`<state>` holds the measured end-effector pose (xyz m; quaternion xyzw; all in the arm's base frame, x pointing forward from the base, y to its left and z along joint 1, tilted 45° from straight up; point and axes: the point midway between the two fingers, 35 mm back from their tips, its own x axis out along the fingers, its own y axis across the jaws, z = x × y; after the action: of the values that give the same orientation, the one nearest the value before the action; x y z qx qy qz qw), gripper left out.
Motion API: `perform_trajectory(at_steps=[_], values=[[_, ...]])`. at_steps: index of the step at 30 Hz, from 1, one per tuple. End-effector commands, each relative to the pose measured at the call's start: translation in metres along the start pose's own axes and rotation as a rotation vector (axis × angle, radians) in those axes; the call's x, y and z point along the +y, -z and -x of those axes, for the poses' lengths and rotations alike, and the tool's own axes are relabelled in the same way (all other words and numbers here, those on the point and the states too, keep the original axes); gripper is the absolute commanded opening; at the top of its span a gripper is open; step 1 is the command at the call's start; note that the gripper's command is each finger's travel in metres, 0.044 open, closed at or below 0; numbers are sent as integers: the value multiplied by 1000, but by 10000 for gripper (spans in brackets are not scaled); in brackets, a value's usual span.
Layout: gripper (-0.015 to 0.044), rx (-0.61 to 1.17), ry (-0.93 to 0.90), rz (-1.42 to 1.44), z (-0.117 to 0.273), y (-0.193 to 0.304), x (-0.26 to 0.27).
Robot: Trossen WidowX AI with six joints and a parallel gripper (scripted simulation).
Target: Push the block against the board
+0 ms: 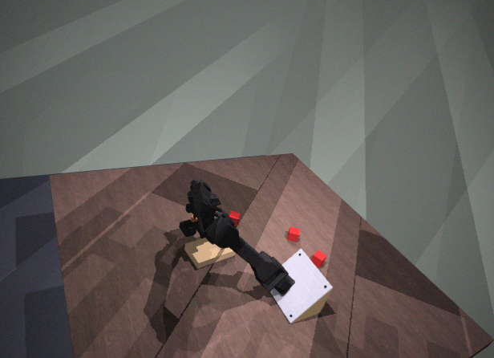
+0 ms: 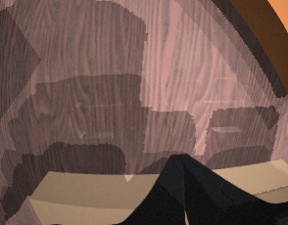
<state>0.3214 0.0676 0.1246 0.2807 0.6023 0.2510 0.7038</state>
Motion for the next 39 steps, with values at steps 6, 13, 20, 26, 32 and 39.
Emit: perform_trajectory(at_steps=[6, 13, 20, 26, 32, 39], values=[[0, 11, -5, -4, -2, 12, 0], [0, 11, -5, -4, -2, 12, 0], [0, 11, -5, -4, -2, 12, 0], [0, 11, -5, -4, -2, 12, 0], [0, 11, -5, -4, -2, 12, 0], [0, 11, -5, -4, -2, 12, 0]])
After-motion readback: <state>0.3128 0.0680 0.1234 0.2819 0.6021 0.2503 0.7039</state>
